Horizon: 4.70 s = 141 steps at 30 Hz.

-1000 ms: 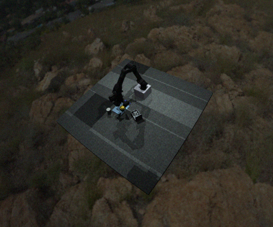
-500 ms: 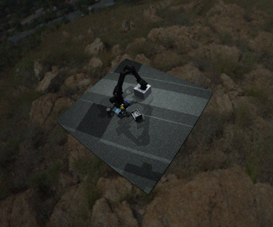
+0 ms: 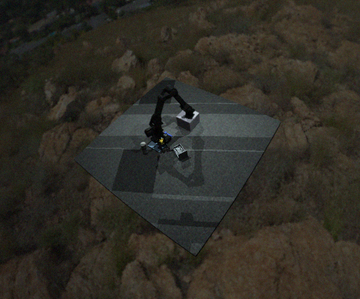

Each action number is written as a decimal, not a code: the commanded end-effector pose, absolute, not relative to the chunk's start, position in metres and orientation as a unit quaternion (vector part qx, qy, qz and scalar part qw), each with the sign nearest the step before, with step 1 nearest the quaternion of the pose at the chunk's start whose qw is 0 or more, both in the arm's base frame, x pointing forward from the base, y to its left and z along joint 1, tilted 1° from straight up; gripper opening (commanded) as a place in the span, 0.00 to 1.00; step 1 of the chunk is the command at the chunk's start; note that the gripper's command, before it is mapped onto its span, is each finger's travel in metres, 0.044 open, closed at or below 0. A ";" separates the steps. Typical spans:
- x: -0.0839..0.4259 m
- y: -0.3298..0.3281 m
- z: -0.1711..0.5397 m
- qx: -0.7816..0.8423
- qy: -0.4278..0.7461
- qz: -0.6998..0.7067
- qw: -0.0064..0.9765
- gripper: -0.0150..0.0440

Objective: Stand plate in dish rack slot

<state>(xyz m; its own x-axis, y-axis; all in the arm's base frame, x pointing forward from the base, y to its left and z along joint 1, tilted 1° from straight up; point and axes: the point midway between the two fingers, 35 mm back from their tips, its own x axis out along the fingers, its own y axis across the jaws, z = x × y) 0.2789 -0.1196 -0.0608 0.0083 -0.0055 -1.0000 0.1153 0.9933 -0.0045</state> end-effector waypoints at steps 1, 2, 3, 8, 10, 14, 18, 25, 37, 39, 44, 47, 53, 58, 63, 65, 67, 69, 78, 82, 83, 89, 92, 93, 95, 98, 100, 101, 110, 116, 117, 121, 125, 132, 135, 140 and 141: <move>0.279 -0.119 -0.061 0.039 0.702 -0.040 0.710 0.83; 0.279 -0.119 -0.061 0.039 0.702 -0.040 0.710 0.81; 0.279 -0.119 -0.061 0.039 0.702 -0.040 0.710 0.80; 0.279 -0.119 -0.061 0.039 0.702 -0.040 0.710 0.75; 0.279 -0.119 -0.061 0.039 0.702 -0.040 0.710 0.69; 0.284 -0.121 -0.046 0.039 0.702 -0.040 0.710 0.51; 0.289 -0.123 -0.019 0.039 0.702 -0.040 0.710 0.33; 0.293 -0.125 0.027 0.039 0.701 -0.041 0.710 0.25; 0.290 -0.125 0.096 0.039 0.701 -0.041 0.711 0.25; 0.290 -0.124 0.105 0.039 0.701 -0.041 0.710 0.25; 0.288 -0.124 0.112 0.039 0.701 -0.041 0.710 0.25; 0.287 -0.110 0.113 0.058 0.700 -0.058 0.709 0.25; 0.275 -0.055 0.113 0.132 0.691 -0.128 0.699 0.25; 0.258 -0.014 0.111 0.193 0.679 -0.185 0.684 0.25; 0.252 -0.004 0.111 0.210 0.674 -0.202 0.679 0.25; 0.252 -0.004 0.111 0.210 0.674 -0.202 0.679 0.25; 0.253 -0.003 0.110 0.211 0.674 -0.200 0.679 0.25; 0.258 -0.002 0.104 0.217 0.673 -0.185 0.682 0.25; 0.292 0.004 0.065 0.247 0.655 -0.083 0.710 0.25; 0.305 0.006 0.050 0.255 0.639 -0.037 0.725 0.25; 0.308 0.006 0.047 0.257 0.635 -0.025 0.728 0.25; 0.323 0.005 0.026 0.262 0.604 0.040 0.752 0.25; 0.329 0.004 0.016 0.261 0.586 0.071 0.763 0.25; 0.331 0.004 0.013 0.261 0.580 0.081 0.767 0.25; 0.334 0.003 0.007 0.259 0.567 0.101 0.775 0.25; 0.338 0.002 -0.001 0.256 0.544 0.132 0.788 0.25; 0.340 0.002 -0.005 0.254 0.528 0.152 0.796 0.25; 0.341 0.001 -0.007 0.252 0.519 0.162 0.800 0.25; 0.343 -0.001 -0.020 0.229 0.435 0.248 0.835 0.25; 0.339 -0.002 -0.024 0.206 0.372 0.299 0.854 0.25; 0.338 -0.002 -0.025 0.201 0.361 0.307 0.857 0.25; 0.333 -0.002 -0.026 0.181 0.316 0.338 0.868 0.25; 0.326 -0.002 -0.026 0.158 0.269 0.366 0.877 0.25; 0.309 -0.001 -0.023 0.113 0.183 0.409 0.887 0.25; 0.301 0.000 -0.021 0.092 0.146 0.424 0.889 0.25; 0.285 0.002 -0.017 0.054 0.083 0.447 0.889 0.25; 0.281 0.002 -0.016 0.046 0.070 0.451 0.888 0.25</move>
